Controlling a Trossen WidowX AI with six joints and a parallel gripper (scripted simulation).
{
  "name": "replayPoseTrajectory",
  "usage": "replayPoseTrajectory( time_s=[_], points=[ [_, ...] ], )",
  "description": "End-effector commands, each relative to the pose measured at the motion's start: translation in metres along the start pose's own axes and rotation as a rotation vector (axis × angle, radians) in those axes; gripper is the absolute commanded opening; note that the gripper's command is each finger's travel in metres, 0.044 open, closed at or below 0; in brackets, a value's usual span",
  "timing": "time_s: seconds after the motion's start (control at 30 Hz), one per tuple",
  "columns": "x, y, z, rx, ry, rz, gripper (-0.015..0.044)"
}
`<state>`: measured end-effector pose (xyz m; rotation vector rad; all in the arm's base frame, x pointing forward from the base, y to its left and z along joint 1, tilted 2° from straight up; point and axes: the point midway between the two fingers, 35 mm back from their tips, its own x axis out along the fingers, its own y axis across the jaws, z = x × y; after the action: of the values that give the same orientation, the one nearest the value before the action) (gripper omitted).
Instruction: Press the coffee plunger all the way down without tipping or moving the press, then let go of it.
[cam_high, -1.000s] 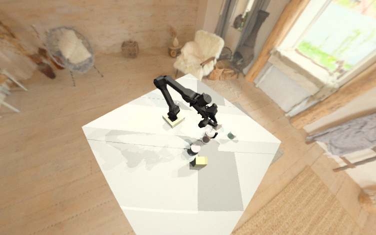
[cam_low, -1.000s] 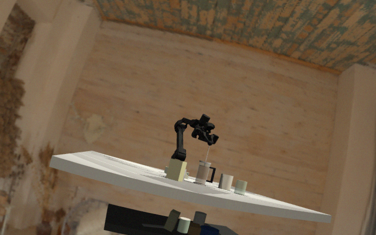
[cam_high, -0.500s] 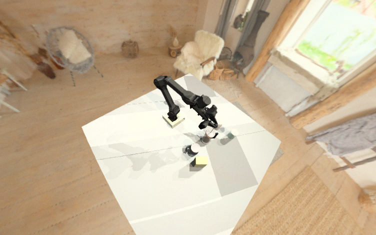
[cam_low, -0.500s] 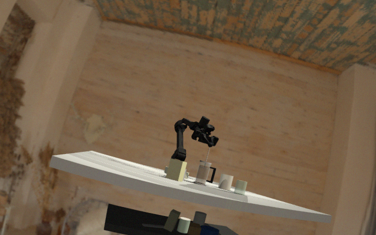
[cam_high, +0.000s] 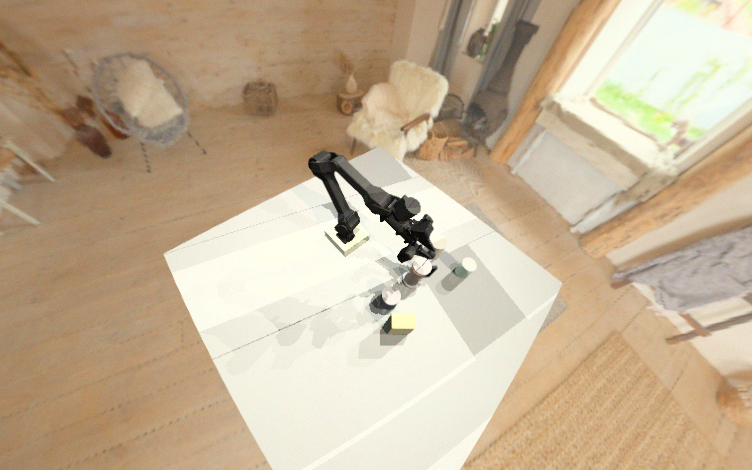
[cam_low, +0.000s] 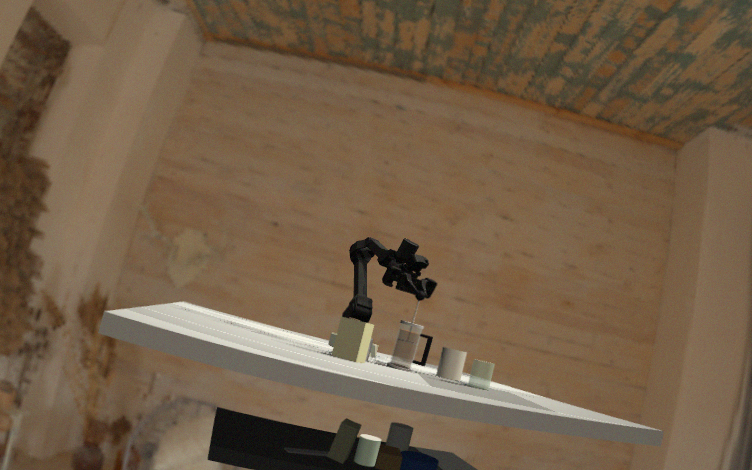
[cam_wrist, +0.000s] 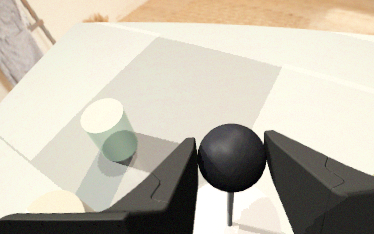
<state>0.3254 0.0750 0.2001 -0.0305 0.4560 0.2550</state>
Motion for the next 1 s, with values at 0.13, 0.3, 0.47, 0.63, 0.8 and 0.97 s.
replayPoseTrajectory(
  time_s=[0.13,0.3,0.47,0.63,0.8,0.97],
  points=[
    [0.013,0.000,-0.032,0.011,0.063,-0.002,0.0126],
    [0.018,0.000,-0.039,0.011,0.063,-0.002,0.0126],
    [0.023,0.000,-0.045,0.011,0.063,-0.002,0.0126],
    [0.029,0.001,-0.050,0.011,0.063,-0.002,0.0126],
    [0.034,0.001,-0.050,0.011,0.063,-0.002,0.0126],
    [0.037,0.001,-0.048,0.011,0.063,-0.002,0.0126]
  ],
)
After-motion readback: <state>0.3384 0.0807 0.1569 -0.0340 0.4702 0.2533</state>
